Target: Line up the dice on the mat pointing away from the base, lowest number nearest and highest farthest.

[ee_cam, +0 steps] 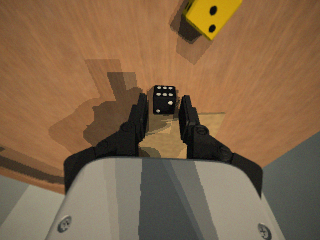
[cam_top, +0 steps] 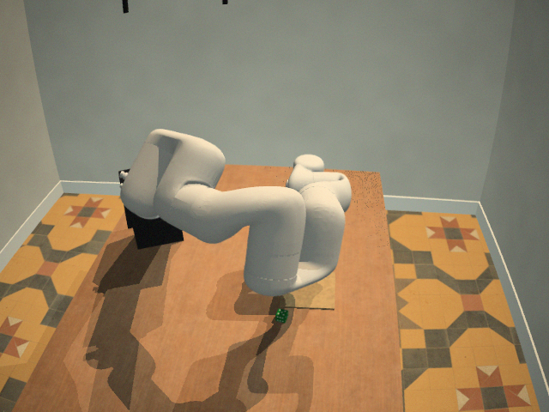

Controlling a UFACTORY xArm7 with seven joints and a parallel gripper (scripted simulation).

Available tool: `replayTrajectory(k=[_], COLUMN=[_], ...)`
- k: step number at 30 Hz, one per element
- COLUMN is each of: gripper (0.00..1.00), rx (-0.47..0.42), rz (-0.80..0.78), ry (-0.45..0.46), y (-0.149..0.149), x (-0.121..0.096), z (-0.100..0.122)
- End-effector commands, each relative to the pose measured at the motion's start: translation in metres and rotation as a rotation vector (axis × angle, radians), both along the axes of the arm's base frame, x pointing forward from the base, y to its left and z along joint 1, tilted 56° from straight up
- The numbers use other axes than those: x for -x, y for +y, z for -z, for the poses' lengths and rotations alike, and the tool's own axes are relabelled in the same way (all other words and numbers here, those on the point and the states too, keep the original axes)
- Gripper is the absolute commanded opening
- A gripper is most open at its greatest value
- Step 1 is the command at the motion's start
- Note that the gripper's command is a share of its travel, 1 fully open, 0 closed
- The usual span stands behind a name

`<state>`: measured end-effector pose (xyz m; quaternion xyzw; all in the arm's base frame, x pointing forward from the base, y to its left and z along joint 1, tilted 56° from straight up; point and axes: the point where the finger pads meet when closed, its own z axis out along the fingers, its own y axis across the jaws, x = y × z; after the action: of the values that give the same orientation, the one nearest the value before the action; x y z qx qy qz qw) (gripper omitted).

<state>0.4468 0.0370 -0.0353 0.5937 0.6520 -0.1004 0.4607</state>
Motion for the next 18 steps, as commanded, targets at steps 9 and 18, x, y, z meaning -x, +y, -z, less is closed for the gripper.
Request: replayTrajectory(k=[9, 18], gripper=[0.42, 0.42], rx=[-0.003, -0.003], rz=[-0.005, -0.005], ry=[-0.001, -0.001], y=[-0.008, -0.010], x=[-0.008, -0.010], z=[0.008, 0.010])
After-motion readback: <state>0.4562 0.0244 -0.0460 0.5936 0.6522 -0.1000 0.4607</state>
